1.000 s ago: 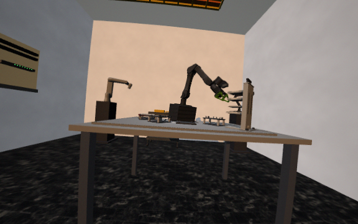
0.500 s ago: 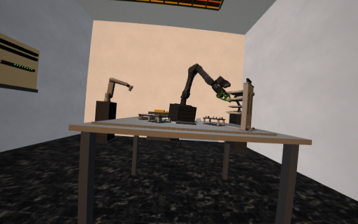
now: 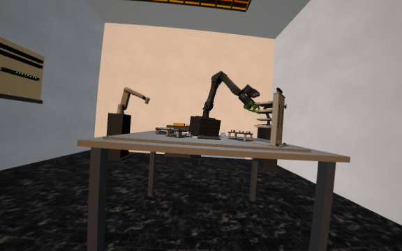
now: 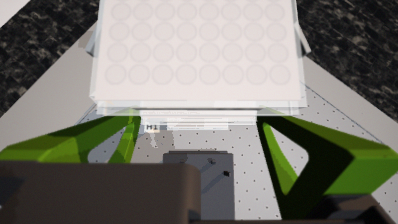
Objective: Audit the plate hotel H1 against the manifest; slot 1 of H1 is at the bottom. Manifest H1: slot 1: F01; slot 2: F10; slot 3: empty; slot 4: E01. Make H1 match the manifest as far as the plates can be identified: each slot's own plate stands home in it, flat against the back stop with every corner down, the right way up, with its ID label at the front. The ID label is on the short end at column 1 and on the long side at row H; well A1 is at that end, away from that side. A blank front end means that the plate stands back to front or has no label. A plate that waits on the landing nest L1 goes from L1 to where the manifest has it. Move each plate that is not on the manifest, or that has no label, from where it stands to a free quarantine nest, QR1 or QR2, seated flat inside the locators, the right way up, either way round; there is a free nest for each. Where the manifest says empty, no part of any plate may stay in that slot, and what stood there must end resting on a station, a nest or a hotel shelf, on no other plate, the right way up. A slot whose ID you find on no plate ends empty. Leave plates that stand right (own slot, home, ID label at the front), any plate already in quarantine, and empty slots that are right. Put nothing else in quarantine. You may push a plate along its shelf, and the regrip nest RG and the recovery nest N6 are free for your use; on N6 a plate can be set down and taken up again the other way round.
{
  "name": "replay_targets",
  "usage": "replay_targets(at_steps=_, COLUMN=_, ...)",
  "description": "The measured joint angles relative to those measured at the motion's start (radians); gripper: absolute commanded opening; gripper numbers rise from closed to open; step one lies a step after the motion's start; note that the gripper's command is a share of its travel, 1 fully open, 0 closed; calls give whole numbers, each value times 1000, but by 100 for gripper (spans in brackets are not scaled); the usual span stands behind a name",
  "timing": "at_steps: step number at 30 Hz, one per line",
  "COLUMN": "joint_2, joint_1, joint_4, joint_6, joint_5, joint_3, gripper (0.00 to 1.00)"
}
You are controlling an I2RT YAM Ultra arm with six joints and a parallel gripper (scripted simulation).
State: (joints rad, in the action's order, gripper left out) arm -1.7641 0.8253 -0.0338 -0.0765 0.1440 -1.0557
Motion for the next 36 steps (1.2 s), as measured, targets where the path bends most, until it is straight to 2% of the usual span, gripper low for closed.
replay_targets(at_steps=1, joint_2=0, joint_1=0, joint_4=0, joint_6=0, joint_5=0, joint_3=0, gripper=86)
replay_targets(at_steps=36, joint_2=0, joint_1=0, joint_4=2, joint_6=0, joint_5=0, joint_3=-1, gripper=86)
